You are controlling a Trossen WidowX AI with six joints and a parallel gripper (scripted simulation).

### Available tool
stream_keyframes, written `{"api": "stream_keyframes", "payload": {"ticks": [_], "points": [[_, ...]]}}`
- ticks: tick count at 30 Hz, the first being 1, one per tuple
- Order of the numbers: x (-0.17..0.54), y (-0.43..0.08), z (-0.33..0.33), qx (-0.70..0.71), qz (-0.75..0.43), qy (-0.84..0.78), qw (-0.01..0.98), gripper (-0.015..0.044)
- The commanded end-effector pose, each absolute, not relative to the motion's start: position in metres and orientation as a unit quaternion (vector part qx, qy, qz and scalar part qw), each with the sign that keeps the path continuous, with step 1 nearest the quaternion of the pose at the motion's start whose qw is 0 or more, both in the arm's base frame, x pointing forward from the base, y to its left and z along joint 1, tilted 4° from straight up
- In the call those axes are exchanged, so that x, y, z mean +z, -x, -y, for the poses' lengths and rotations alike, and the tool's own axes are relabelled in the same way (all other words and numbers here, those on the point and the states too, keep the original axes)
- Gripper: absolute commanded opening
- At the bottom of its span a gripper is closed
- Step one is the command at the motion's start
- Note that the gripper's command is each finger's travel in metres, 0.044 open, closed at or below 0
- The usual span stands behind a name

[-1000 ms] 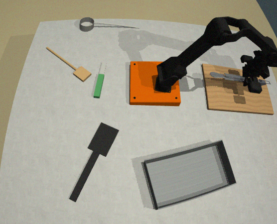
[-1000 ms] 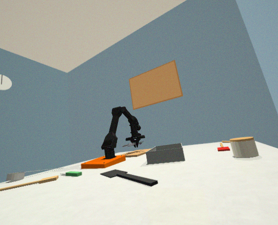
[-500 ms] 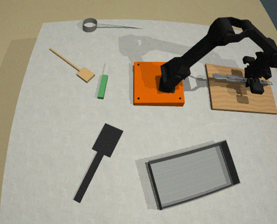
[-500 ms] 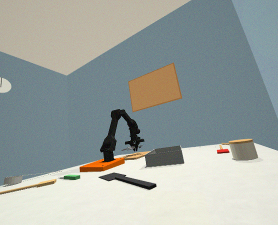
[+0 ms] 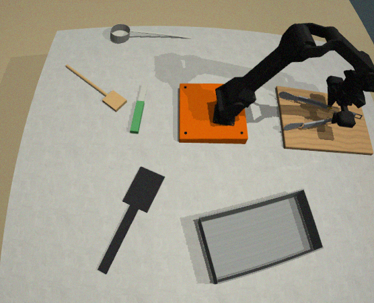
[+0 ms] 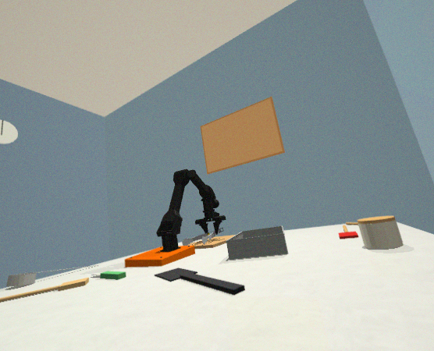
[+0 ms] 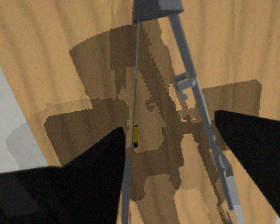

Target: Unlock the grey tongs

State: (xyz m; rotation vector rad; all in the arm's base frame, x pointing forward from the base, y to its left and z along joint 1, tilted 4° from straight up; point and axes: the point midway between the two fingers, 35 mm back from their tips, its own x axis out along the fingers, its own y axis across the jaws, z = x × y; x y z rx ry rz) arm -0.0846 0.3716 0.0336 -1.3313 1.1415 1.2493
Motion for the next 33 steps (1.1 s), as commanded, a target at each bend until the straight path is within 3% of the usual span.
{"api": "stream_keyframes", "payload": {"ticks": [1, 9, 20, 33], "points": [[0.034, 0.084, -0.372, 0.511, -0.466, 0.545, 0.475, 0.0427], [0.050, 0.065, -0.381, 0.509, -0.467, 0.541, 0.480, 0.0440], [0.152, -0.058, -0.392, 0.511, -0.463, 0.546, 0.476, 0.0440], [0.188, -0.054, -0.389, 0.521, -0.448, 0.538, 0.489, 0.0440]]}}
